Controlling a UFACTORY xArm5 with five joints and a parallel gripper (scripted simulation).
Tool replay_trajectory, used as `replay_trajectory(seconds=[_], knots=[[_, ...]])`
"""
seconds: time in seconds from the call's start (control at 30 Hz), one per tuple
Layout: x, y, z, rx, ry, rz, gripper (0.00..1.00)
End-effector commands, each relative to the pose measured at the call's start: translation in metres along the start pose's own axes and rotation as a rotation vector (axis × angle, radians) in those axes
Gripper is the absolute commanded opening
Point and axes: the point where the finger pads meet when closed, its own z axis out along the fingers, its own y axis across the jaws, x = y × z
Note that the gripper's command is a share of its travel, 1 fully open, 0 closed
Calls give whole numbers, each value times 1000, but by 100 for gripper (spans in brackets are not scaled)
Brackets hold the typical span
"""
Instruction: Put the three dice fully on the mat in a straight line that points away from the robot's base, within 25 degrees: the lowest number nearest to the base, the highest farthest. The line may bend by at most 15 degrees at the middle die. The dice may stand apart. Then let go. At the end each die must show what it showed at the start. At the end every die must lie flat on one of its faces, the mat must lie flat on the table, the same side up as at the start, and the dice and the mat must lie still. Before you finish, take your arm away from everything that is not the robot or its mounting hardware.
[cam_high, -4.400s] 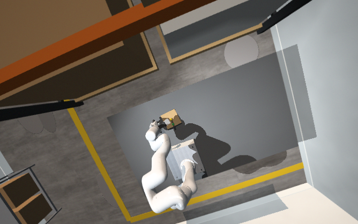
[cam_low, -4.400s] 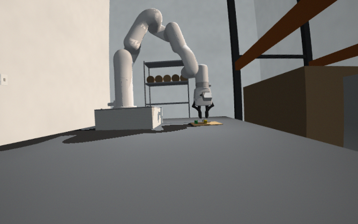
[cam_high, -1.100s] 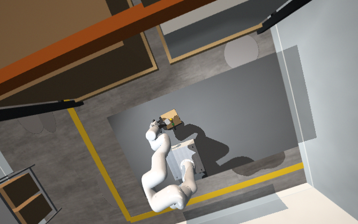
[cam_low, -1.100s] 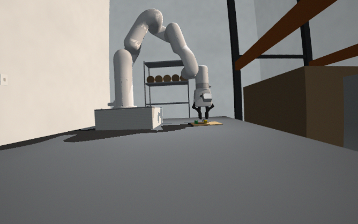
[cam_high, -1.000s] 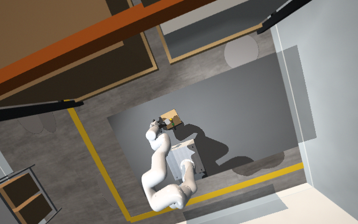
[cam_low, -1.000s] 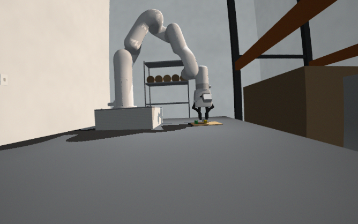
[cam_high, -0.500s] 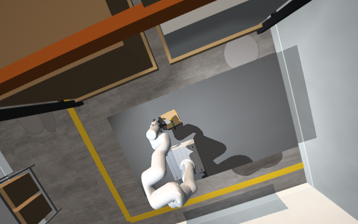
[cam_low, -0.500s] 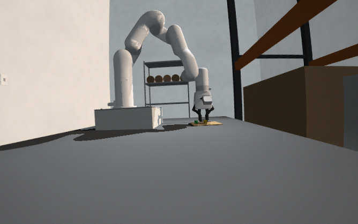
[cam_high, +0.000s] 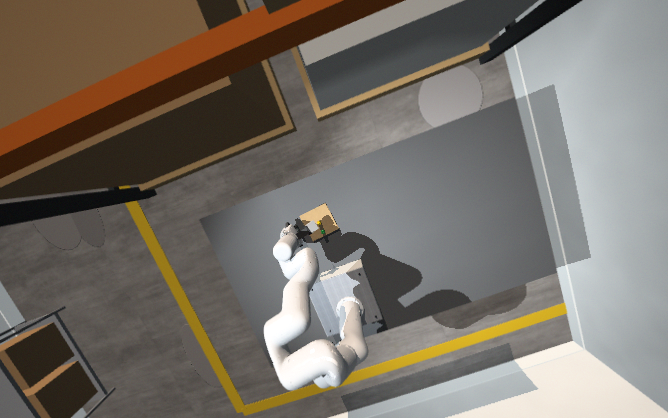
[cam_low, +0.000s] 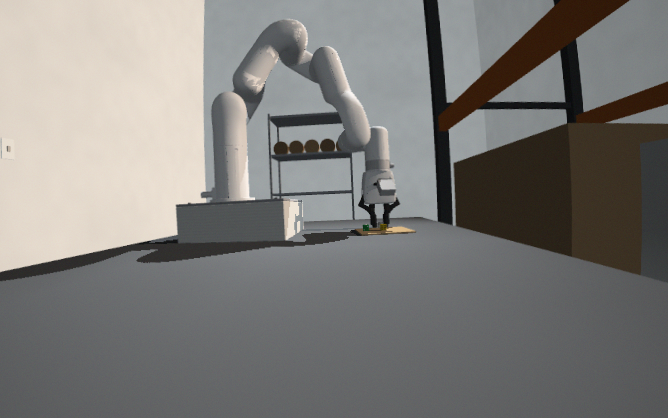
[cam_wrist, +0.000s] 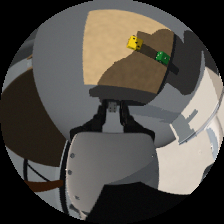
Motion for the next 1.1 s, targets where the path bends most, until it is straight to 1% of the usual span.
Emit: replay_trajectory(seconds=[0.0, 0.6, 0.63, 1.07], knots=[[0, -1, -1, 3, 0, 0, 31], [0, -1, -1, 3, 0, 0, 31], [0, -1, -1, 3, 0, 0, 11], [0, -1, -1, 3, 0, 0, 11]])
